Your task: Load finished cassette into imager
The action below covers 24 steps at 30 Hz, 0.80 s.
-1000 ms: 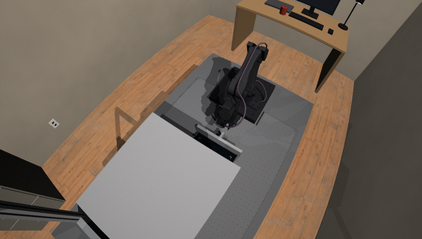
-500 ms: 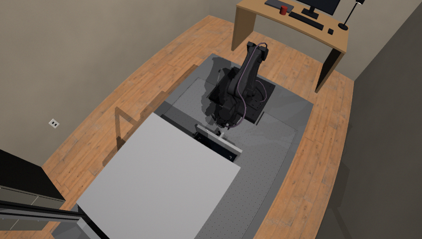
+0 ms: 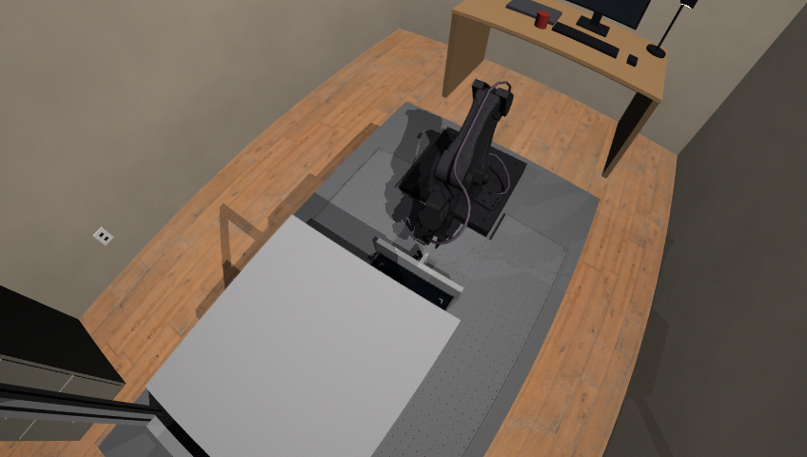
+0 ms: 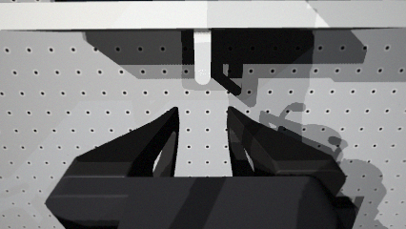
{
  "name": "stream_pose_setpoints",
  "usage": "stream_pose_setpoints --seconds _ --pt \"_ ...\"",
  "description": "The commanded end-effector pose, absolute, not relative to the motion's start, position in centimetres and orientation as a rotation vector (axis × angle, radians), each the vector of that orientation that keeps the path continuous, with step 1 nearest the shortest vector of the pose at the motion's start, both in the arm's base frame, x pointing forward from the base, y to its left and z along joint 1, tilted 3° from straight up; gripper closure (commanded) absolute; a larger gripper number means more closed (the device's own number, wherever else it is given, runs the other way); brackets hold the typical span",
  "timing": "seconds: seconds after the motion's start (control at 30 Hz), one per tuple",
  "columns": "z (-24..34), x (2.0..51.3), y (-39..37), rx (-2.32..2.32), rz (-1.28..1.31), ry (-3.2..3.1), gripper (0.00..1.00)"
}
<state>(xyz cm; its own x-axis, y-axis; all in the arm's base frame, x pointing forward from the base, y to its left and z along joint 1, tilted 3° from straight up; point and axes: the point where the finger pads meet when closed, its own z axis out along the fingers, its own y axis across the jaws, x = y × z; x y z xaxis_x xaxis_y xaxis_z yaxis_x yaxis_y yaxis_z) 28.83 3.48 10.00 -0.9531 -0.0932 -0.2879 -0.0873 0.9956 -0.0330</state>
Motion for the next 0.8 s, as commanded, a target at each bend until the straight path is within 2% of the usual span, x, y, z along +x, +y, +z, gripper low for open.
stream_pose_setpoints --seconds 0.0,0.57,0.63,0.77 --pt "11.6 30.2 3.7 -0.135 -0.035 2.776 0.65" --pt "11.6 30.2 3.7 -0.135 -0.035 2.776 0.65" --pt "9.3 29.1 3.4 -0.141 -0.046 2.842 0.65" --pt "9.6 29.3 3.4 -0.138 -0.043 2.824 0.65"
